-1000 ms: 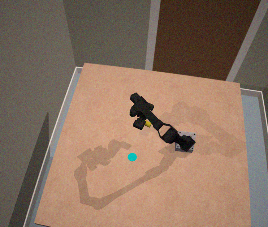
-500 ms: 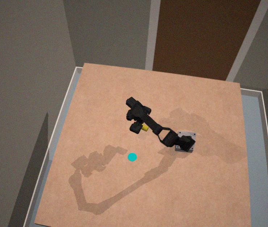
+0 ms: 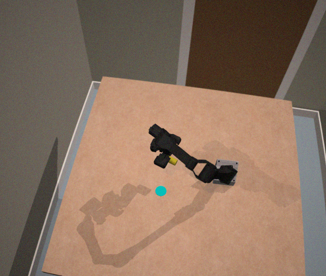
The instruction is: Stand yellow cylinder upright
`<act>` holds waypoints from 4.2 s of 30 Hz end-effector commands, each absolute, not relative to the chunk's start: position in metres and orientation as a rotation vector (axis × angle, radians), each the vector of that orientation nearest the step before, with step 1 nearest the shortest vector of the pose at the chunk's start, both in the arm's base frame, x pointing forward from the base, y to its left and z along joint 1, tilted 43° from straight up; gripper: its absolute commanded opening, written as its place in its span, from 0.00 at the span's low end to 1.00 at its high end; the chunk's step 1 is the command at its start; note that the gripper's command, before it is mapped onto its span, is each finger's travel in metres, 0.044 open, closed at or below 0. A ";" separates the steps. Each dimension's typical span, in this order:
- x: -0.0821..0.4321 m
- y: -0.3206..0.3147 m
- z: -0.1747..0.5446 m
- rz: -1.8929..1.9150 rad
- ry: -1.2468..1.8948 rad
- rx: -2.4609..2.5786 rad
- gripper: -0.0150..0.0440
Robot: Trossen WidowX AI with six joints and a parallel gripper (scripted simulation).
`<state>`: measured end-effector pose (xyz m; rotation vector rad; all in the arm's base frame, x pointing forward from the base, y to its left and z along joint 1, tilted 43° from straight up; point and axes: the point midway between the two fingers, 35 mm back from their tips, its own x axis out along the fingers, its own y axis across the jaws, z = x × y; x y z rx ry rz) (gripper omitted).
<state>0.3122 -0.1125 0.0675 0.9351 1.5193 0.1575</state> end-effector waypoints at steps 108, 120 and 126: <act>0.337 -0.015 0.118 -0.070 1.391 0.704 0.43; 0.338 -0.013 0.114 -0.117 1.341 0.659 0.43; 0.339 -0.013 0.112 -0.140 1.313 0.639 0.43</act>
